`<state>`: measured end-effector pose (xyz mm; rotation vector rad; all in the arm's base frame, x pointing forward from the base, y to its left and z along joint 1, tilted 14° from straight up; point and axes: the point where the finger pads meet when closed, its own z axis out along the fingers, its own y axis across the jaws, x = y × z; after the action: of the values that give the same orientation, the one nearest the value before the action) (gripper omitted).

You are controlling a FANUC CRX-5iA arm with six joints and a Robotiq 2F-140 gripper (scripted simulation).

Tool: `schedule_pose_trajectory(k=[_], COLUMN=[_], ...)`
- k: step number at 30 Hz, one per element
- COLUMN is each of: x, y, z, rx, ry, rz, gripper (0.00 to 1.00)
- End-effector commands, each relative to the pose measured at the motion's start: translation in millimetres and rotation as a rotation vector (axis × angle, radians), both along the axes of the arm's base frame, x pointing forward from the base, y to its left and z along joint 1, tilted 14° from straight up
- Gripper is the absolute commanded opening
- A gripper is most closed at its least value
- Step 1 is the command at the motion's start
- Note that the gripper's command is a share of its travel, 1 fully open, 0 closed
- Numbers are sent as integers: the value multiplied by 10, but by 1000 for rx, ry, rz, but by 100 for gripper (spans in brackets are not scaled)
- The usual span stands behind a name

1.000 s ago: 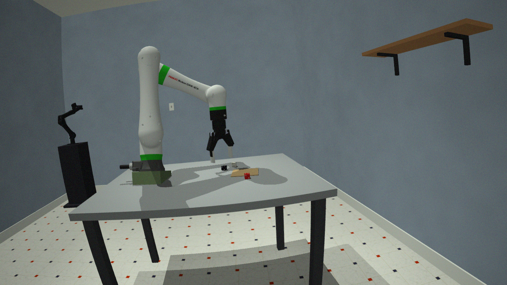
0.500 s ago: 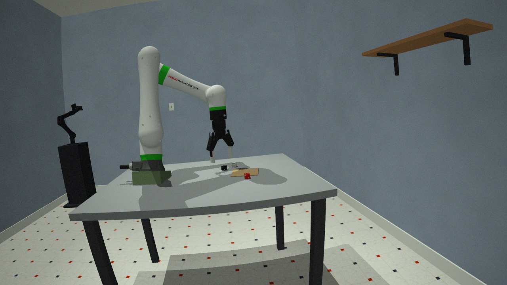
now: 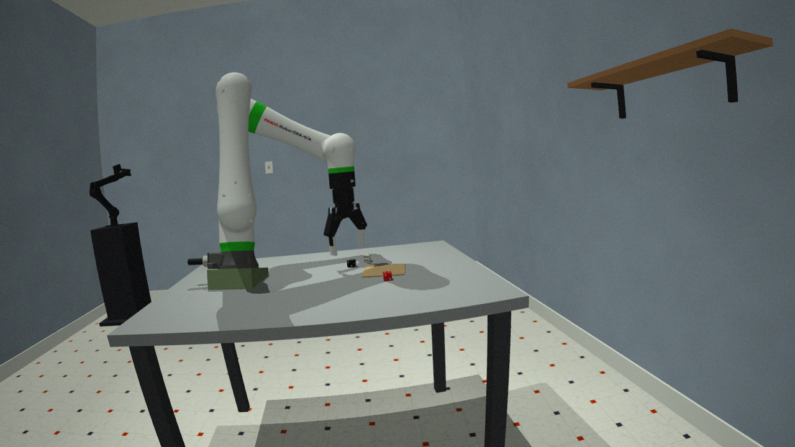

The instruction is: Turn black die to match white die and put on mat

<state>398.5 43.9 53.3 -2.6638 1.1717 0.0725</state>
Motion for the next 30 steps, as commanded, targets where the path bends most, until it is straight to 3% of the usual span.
schedule_pose_trajectory(k=[1,16,30], x=[2,74,623], y=[-1,66,570], z=[2,21,166], rx=[0,0,0], ry=[0,0,0], rz=[0,0,0], gripper=[100,100,100])
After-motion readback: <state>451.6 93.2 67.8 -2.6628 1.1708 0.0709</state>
